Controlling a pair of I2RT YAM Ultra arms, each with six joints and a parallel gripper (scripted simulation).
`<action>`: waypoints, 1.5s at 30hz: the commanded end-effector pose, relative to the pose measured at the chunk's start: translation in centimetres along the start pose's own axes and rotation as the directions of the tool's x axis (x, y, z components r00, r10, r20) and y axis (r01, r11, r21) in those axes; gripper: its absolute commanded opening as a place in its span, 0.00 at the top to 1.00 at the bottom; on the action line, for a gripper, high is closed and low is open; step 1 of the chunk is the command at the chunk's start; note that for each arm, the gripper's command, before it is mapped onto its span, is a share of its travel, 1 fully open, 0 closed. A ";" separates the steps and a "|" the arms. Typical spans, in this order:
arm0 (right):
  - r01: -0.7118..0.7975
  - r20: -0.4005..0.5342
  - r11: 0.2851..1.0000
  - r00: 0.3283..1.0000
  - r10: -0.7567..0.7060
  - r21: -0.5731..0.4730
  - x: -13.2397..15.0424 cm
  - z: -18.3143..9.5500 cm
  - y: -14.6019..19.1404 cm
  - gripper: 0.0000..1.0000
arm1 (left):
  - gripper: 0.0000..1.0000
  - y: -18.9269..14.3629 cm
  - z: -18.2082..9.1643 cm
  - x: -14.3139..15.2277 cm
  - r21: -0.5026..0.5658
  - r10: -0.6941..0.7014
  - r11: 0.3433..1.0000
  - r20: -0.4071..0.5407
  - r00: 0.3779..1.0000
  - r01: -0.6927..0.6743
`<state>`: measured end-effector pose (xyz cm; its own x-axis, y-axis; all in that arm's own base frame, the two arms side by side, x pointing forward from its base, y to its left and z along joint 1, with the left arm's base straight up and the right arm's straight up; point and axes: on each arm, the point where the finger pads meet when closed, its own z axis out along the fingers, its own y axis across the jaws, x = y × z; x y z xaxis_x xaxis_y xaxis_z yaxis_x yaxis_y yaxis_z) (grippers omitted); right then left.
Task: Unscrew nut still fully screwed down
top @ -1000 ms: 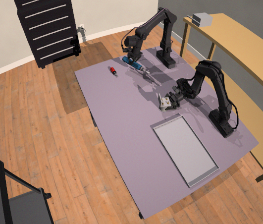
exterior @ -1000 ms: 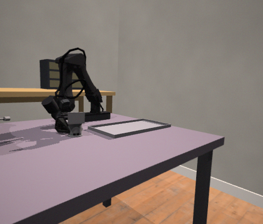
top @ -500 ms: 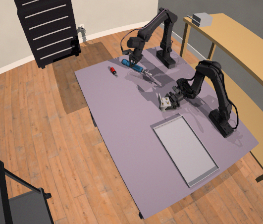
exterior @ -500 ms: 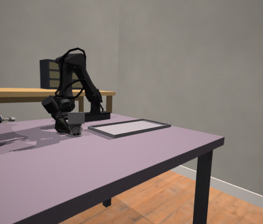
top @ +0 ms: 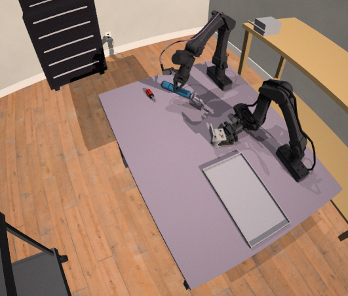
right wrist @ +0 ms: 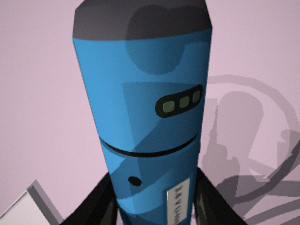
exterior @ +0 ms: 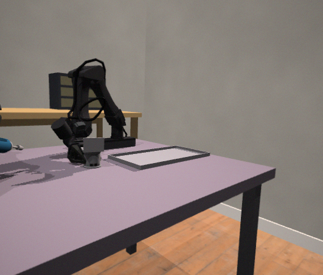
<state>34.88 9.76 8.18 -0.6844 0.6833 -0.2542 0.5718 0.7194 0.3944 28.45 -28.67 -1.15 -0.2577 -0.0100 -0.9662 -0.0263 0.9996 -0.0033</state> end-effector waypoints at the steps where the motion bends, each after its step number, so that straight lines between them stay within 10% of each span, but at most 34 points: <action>1: 0.049 0.101 0.988 0.994 -0.035 -0.143 -2.5 -1.9 3.8 0.58 | 0.41 -0.1 0.0 -0.2 -0.002 0.001 1.000 0.004 1.000 -0.001; 45: 0.517 0.295 0.777 0.853 -0.431 -0.359 3.7 -4.0 12.0 0.58 | 0.41 -0.1 0.0 -0.2 -0.002 0.001 1.000 0.004 1.000 -0.001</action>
<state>35.70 18.56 10.91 -0.7879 0.3140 -0.5298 0.0610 0.8958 0.4402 28.45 -28.67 -1.15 -0.2577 -0.0100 -0.9662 -0.0263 0.9996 -0.0033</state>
